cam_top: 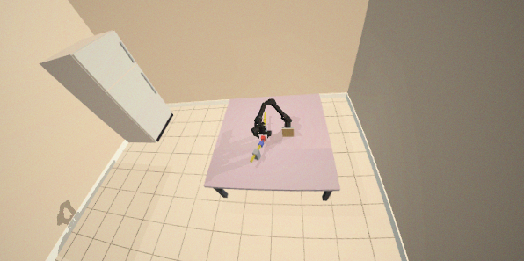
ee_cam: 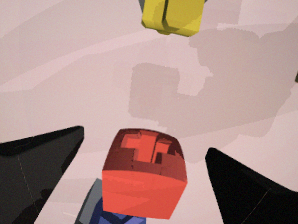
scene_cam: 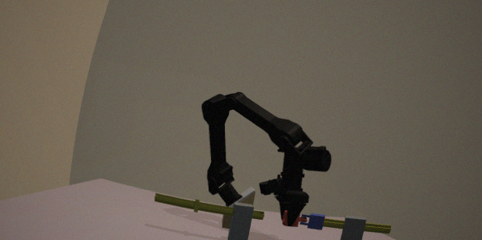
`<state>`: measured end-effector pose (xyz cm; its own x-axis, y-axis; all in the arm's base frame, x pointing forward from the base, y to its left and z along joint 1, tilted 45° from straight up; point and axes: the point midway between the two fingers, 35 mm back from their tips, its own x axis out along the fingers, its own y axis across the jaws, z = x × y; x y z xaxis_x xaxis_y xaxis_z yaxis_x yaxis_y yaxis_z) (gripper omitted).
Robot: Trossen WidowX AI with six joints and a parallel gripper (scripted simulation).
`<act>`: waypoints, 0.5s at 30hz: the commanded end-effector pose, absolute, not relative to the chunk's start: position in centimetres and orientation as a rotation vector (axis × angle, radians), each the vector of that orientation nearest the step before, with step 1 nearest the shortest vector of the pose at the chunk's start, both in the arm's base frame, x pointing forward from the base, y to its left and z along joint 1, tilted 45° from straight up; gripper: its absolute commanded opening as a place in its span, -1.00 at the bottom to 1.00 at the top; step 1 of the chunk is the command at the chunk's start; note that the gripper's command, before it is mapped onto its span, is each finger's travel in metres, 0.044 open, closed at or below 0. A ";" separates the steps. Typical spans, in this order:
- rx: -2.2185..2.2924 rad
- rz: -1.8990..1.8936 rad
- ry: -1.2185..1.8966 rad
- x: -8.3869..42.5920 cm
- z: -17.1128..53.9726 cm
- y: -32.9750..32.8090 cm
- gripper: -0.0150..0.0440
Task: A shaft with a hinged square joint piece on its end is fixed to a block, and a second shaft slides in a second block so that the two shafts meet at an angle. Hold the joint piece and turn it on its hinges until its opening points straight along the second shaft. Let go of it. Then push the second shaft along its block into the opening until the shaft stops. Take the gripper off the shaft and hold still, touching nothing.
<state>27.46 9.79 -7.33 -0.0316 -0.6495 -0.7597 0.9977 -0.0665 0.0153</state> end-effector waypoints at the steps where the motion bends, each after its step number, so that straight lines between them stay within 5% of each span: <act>1: 0.717 -1.517 0.659 27.5 -7.0 10.1 1.00; 15: 0.382 -1.316 0.939 28.3 -4.5 13.2 1.00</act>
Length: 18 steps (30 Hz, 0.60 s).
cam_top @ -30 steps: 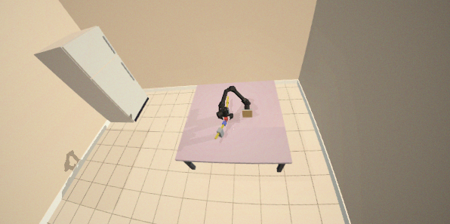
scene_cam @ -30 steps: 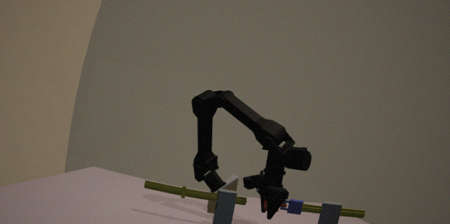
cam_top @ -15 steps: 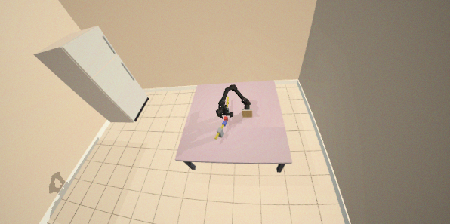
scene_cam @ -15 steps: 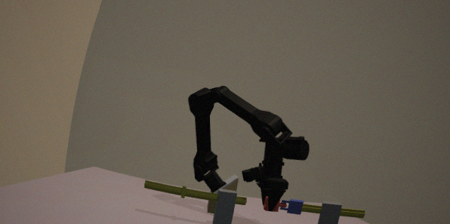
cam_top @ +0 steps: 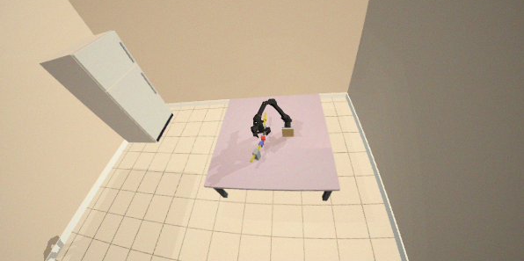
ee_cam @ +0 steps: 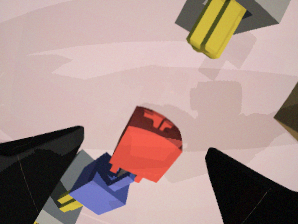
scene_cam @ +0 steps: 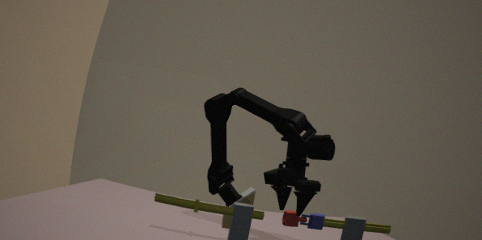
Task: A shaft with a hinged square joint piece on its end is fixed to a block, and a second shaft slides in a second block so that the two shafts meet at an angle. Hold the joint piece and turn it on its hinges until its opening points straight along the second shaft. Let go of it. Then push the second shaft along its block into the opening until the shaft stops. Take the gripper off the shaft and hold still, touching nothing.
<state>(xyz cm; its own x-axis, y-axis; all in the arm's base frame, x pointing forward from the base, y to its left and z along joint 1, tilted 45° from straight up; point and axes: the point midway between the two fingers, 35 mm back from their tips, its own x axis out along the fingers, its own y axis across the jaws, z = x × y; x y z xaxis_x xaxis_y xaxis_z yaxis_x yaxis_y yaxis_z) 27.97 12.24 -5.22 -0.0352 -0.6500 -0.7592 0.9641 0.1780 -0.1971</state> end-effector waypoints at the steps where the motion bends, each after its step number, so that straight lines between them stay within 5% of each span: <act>1: 0.356 -1.298 0.959 28.3 -4.3 13.5 1.00; 18: -0.107 -0.981 1.268 28.4 -0.4 17.3 1.00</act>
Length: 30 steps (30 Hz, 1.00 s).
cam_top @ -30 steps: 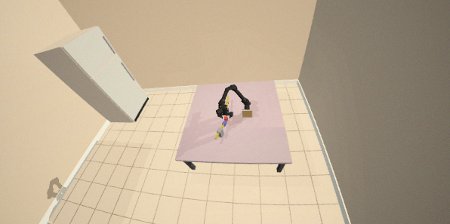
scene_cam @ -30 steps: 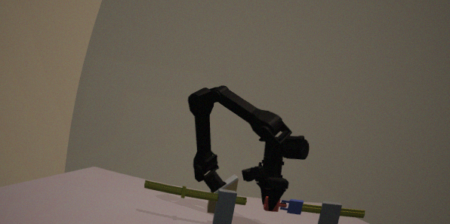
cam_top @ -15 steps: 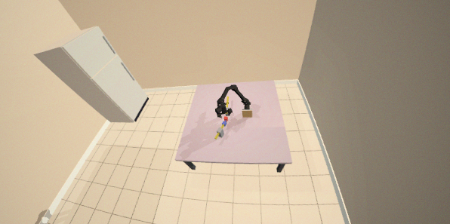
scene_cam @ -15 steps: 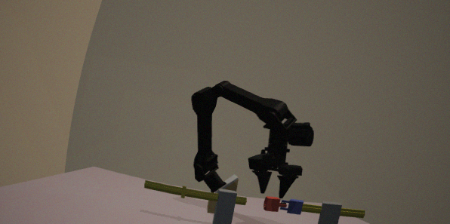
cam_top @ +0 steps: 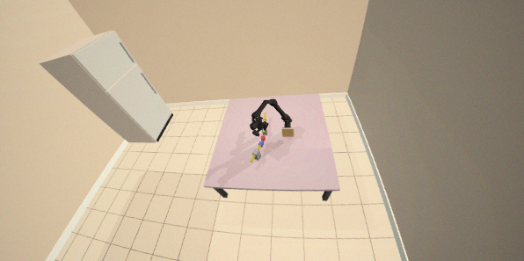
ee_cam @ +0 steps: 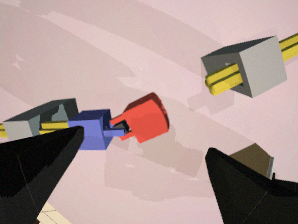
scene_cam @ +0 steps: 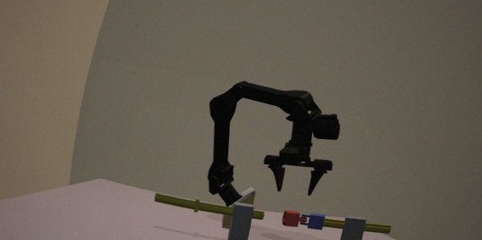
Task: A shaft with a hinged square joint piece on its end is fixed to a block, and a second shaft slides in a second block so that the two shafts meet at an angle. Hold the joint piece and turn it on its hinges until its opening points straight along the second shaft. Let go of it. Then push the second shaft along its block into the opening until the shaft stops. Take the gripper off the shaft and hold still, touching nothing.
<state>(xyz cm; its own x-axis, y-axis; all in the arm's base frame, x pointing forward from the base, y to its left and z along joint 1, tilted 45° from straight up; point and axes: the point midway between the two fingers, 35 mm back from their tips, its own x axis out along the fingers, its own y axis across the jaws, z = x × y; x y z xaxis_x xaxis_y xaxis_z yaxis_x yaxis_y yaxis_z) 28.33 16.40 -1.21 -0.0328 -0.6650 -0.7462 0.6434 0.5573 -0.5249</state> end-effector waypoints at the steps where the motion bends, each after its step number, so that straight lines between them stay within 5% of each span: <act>1: -0.134 -0.961 1.285 28.3 -0.1 17.5 1.00; 13: -0.420 -0.739 1.439 27.8 2.5 19.6 1.00; 30: -0.153 -0.868 1.382 28.1 3.1 17.6 1.00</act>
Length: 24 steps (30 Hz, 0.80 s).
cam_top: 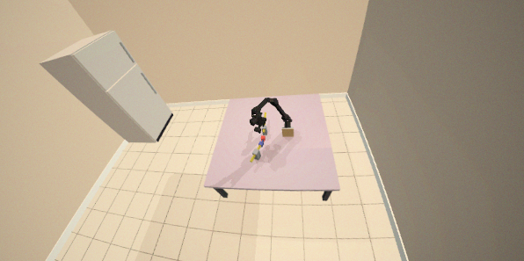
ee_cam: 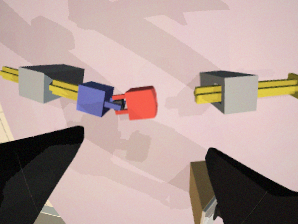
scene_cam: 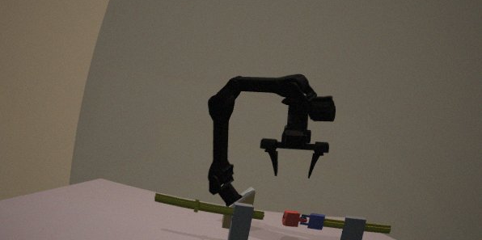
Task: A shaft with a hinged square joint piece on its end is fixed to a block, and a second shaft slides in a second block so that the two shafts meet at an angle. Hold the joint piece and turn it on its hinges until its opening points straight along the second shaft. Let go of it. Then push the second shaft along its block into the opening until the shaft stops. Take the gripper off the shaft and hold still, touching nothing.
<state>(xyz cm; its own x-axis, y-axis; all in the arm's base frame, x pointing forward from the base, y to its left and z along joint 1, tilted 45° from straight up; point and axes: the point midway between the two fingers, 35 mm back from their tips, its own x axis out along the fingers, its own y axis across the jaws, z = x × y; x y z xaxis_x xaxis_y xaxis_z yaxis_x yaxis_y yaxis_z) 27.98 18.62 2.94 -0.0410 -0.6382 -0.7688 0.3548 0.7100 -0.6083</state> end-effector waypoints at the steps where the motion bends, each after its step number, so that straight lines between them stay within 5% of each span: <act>1: -0.118 -0.884 1.375 28.1 3.2 17.4 1.00; 24: 0.672 -1.219 1.149 28.1 4.5 11.7 1.00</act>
